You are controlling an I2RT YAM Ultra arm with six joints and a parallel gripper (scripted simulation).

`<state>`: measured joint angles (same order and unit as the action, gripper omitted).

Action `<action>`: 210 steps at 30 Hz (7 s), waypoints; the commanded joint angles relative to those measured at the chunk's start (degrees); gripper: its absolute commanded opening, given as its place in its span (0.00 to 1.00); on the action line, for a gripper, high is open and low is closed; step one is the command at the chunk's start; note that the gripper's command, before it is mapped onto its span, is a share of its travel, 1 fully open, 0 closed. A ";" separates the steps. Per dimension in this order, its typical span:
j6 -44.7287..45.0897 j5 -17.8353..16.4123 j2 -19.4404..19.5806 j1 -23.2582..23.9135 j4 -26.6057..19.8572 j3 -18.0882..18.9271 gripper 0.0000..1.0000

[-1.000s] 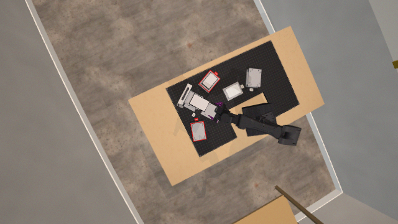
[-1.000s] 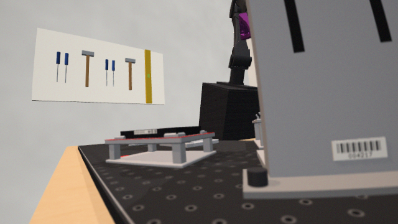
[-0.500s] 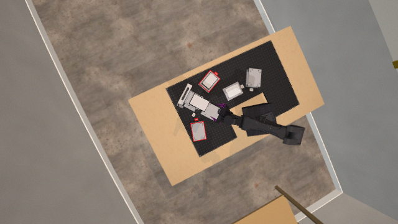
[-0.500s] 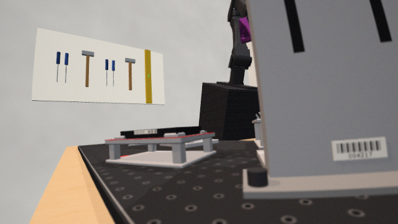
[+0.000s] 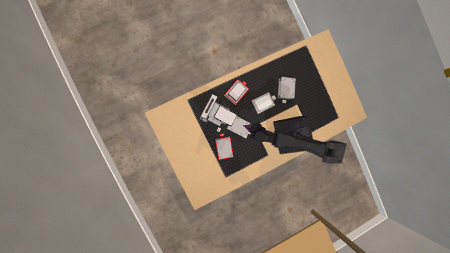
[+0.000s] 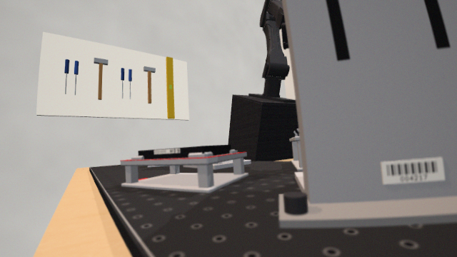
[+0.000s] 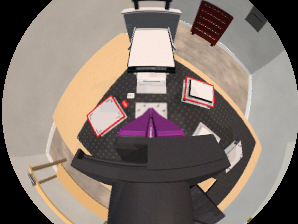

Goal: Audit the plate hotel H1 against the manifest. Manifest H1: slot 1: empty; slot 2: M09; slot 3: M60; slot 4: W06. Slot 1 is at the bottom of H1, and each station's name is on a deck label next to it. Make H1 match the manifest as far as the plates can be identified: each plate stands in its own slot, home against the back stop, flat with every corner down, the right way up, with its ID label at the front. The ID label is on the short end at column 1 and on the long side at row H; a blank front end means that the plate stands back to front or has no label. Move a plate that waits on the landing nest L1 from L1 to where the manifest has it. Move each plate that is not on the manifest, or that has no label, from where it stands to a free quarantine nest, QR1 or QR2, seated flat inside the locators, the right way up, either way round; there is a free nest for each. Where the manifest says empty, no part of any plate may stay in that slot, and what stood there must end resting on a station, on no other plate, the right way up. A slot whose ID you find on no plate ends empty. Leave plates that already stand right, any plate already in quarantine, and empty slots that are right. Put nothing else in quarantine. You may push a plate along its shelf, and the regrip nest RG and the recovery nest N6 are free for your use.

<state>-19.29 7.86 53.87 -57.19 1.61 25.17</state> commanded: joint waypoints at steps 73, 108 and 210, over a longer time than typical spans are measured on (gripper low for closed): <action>1.31 -2.22 7.68 2.94 2.85 5.63 0.00; 2.02 -3.61 12.50 4.51 3.82 9.57 0.00; 3.47 -6.46 24.59 7.72 3.88 21.74 0.00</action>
<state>-15.86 1.17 77.71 -49.71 3.62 46.15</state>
